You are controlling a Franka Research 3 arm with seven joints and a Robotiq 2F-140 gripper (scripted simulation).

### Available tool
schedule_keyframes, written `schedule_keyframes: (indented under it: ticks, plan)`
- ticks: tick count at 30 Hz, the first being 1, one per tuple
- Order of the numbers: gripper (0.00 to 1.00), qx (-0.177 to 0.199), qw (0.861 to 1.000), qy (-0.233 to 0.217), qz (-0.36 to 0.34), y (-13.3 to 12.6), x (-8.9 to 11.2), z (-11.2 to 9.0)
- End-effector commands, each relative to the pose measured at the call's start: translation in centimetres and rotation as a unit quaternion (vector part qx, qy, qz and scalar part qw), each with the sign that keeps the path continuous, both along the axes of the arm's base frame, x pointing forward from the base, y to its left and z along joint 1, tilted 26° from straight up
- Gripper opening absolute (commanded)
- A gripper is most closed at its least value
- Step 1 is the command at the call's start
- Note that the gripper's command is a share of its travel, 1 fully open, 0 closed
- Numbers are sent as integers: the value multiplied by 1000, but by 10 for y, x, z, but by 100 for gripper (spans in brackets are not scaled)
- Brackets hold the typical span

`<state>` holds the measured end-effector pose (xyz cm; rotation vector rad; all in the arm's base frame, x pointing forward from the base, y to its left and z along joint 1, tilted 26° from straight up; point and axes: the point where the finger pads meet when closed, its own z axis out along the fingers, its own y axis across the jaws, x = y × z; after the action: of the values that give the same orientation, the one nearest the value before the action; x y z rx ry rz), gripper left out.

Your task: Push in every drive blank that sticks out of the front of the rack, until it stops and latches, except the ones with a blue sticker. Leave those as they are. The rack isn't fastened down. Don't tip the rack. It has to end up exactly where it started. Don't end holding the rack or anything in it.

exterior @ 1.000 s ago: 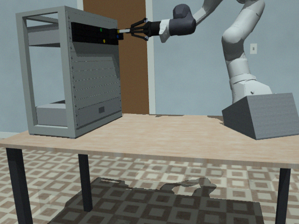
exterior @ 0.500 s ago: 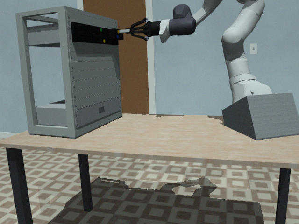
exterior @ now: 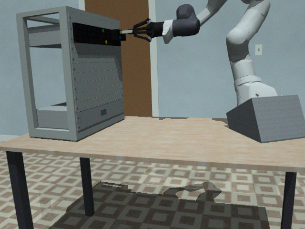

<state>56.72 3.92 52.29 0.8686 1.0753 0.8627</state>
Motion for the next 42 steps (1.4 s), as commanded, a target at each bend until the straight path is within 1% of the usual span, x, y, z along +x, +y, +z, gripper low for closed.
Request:
schedule_keyframes:
  ticks: [1, 10, 15, 27, 34, 42]
  plan:
    - [0, 0, 1000, 0, -1, -2, 0, -1]
    - [0, 0, 1000, 0, -1, -2, 3, 0]
    - [0, 0, 1000, 0, -1, -4, 9, 1]
    - [0, 0, 1000, 0, -1, -4, 10, 2]
    - [0, 0, 1000, 0, -1, -6, 18, 6]
    - [0, 0, 1000, 0, -1, -6, 19, 6]
